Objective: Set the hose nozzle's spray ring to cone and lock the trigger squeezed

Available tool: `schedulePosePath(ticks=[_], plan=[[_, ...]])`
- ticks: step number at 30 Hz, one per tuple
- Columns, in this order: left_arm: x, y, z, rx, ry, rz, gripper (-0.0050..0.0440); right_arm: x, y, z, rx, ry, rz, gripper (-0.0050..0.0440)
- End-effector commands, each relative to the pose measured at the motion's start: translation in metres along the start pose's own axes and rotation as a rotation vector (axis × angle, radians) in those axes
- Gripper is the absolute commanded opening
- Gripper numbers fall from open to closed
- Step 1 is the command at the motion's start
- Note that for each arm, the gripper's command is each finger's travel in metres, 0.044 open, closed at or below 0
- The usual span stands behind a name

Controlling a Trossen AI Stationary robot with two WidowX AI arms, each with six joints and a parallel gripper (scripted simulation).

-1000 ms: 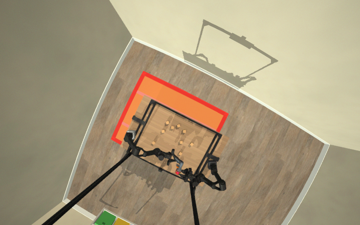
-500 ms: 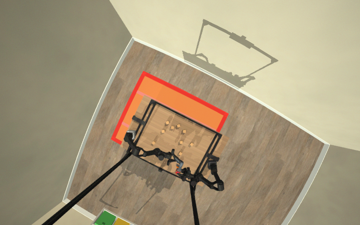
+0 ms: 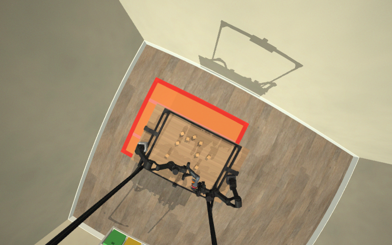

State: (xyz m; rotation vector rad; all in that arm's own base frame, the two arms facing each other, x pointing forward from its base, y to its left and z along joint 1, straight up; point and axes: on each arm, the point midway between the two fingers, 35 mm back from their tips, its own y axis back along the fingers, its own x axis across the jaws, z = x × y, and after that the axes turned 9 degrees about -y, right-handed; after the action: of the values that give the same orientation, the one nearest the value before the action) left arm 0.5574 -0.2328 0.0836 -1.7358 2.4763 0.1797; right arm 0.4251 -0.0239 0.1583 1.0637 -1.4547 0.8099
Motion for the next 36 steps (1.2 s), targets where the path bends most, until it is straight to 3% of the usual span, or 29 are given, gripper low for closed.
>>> schedulePosePath(ticks=[1, 5, 8, 11, 28, 32, 36], plan=[[-0.0011, -0.0015, -0.0074, 0.023, 0.002, -0.004, 0.0000, 0.0011, -0.0040, -0.0008, 0.002, 0.001, 0.005, 0.0400], [-0.0011, -0.0015, -0.0074, 0.023, 0.002, -0.004, 0.0000, 0.0011, -0.0040, -0.0008, 0.002, 0.001, 0.005, 0.0400], [-0.0011, -0.0015, -0.0074, 0.023, 0.002, -0.004, 0.0000, 0.0009, -0.0032, -0.0006, -0.001, 0.000, 0.001, 0.0328], [-0.0011, -0.0015, -0.0074, 0.023, 0.002, -0.004, 0.0000, 0.0012, -0.0036, -0.0008, -0.001, 0.000, 0.001, 0.0328], [-0.0011, -0.0015, -0.0074, 0.023, 0.002, -0.004, 0.0000, 0.0013, -0.0037, -0.0009, -0.001, 0.000, 0.001, 0.0228], [-0.0011, -0.0015, -0.0074, 0.023, 0.002, -0.004, 0.0000, 0.0008, -0.0036, -0.0007, 0.007, 0.002, 0.025, 0.0132], [-0.0011, -0.0015, -0.0074, 0.023, 0.002, -0.004, 0.0000, 0.0010, -0.0036, -0.0008, 0.003, 0.002, -0.001, 0.0036]])
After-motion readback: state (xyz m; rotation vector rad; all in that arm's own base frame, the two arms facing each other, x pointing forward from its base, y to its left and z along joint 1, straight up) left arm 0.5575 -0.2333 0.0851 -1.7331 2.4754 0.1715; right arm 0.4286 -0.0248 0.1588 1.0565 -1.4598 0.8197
